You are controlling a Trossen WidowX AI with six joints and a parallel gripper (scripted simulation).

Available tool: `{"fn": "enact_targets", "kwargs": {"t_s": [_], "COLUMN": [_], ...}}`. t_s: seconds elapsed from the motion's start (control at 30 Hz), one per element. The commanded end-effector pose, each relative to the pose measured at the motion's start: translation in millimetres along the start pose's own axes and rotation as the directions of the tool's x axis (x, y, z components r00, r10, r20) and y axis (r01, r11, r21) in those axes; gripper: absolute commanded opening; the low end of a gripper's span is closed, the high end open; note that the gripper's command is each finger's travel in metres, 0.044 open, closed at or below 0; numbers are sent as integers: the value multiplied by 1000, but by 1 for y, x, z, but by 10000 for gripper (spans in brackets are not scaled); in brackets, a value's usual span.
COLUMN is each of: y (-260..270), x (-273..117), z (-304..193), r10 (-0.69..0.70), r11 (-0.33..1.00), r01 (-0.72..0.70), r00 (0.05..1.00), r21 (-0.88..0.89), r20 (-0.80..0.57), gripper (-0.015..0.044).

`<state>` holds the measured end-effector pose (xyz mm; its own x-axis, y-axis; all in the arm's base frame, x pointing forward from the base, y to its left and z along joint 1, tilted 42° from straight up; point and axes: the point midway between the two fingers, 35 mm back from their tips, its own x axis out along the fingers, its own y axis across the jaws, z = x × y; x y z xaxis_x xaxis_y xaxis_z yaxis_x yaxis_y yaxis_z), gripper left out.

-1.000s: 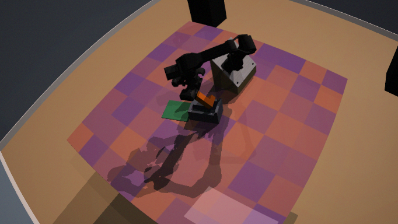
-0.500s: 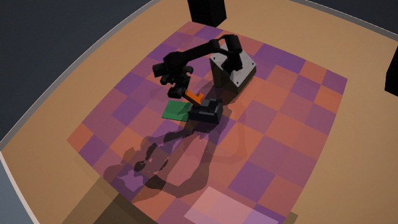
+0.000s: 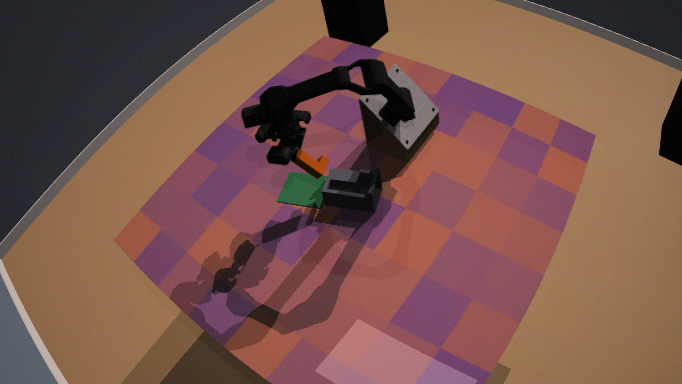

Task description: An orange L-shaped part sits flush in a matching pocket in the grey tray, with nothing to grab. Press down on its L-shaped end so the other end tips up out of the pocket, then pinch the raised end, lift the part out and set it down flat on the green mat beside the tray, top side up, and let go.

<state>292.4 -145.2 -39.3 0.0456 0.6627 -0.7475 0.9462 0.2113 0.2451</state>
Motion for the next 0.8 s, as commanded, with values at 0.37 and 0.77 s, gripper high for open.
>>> {"fn": "enact_targets", "kwargs": {"t_s": [0.37, 0.77], "y": [-4, -3], "x": [1, 19], "z": [36, 36], "r10": [-3, -3], "r11": [1000, 1000], "r01": [3, 3], "r00": [1000, 1000], "r21": [-5, -5], "r20": [5, 4], "gripper": [0, 0]}}
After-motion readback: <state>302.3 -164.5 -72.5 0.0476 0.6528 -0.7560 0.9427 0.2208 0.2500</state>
